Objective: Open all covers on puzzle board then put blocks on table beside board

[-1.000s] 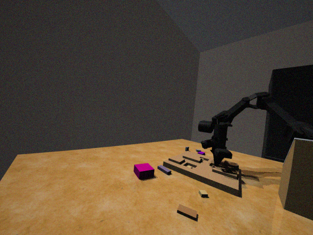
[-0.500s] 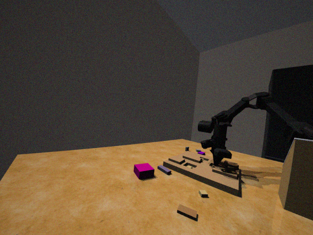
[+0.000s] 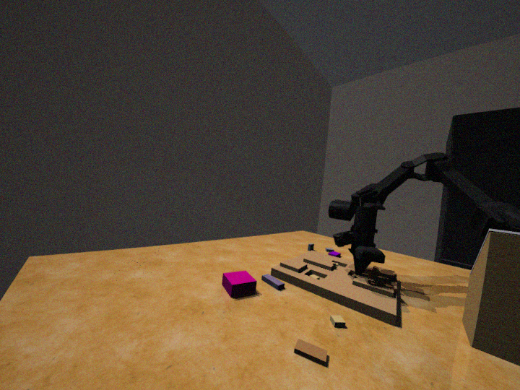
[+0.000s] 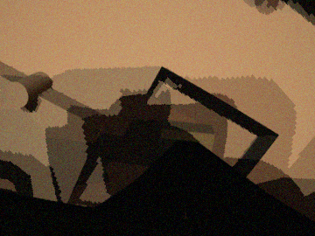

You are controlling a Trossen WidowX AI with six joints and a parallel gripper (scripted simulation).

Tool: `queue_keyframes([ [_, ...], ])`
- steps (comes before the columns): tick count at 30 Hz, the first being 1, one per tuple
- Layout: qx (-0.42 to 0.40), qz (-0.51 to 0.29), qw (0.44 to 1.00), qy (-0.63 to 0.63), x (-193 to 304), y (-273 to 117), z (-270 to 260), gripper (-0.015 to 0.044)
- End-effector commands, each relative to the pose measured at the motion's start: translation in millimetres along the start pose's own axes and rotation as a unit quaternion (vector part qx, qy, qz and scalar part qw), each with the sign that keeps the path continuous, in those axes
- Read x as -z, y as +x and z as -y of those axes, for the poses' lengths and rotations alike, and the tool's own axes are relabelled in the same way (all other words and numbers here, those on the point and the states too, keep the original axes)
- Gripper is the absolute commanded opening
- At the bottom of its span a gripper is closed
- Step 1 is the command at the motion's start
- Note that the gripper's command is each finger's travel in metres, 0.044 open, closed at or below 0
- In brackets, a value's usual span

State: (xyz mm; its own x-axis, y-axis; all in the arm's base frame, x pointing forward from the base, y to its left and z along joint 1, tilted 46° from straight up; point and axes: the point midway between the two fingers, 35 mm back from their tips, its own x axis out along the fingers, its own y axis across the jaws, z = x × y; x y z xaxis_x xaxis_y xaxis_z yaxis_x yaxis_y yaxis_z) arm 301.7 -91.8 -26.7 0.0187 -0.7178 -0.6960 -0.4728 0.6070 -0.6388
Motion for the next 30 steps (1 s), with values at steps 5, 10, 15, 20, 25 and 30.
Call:
queue_keyframes([
  [5, -0.001, 0.000, 1.000, 0.001, 0, -6, 1, 0.0000],
  [10, -0.001, -0.002, 1.000, -0.003, 1, -9, 0, 0.0053],
  [15, -0.002, 0.000, 1.000, -0.002, 0, -35, 0, 0.0144],
  [20, -0.002, 0.001, 1.000, 0.000, 1, -60, 1, 0.0144],
  [25, -0.002, 0.001, 1.000, 0.000, 1, -61, 1, 0.0144],
  [30, -0.002, 0.001, 1.000, 0.000, 0, -49, 1, 0.0144],
])
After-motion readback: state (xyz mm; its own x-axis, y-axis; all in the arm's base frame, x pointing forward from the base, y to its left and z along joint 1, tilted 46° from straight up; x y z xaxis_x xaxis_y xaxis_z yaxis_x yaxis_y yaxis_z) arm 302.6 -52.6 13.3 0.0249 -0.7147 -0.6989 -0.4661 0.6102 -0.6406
